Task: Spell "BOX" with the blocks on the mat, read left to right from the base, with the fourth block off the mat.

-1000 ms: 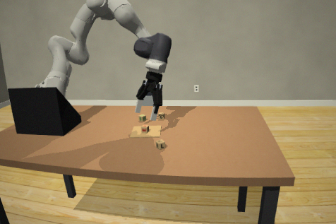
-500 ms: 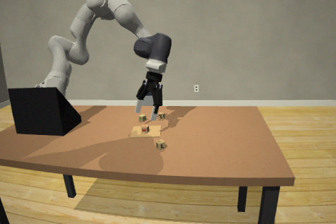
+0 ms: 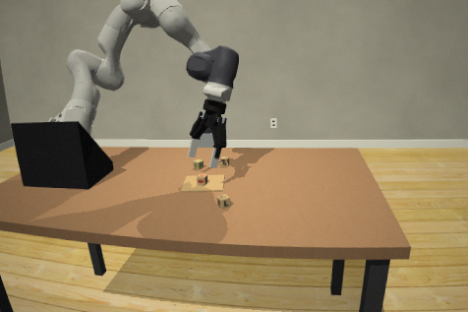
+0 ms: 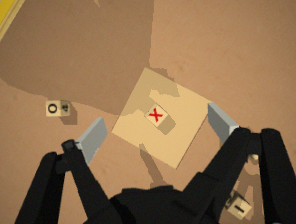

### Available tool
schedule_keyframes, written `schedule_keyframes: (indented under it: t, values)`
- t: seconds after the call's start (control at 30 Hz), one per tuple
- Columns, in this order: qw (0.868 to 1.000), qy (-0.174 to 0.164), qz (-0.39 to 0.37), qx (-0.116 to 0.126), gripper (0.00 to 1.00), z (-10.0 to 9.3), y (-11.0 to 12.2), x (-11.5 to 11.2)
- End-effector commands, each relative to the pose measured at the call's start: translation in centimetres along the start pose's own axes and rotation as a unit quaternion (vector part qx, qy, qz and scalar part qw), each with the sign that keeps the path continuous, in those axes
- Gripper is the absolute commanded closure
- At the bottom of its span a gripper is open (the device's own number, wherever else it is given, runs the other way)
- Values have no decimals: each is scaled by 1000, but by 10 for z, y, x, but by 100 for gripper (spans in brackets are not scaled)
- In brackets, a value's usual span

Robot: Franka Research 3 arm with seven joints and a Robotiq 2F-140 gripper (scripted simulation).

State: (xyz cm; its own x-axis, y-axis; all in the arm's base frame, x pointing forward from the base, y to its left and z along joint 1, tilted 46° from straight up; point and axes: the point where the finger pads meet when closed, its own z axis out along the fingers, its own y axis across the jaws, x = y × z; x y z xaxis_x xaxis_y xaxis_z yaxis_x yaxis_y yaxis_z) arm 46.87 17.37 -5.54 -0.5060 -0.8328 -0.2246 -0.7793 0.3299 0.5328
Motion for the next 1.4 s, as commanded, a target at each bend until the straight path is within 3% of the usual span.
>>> schedule_keyframes:
  t: [0.0,0.3,0.4,0.43,0.9,0.97,1.0,1.37]
  values:
    - [1000,3,-11,4,0,-5,-2,-1]
    - [991,40,-118,41,0,-77,-17,-2]
    - [990,43,-127,44,0,-83,-17,-3]
    - [986,52,-149,51,0,-99,-19,-3]
    - [957,98,-260,85,0,-188,-16,-9]
    - [957,98,-260,85,0,-188,-16,-9]
    - [950,107,-280,91,0,-205,-13,-10]
    - [917,143,-356,112,0,-275,3,-15]
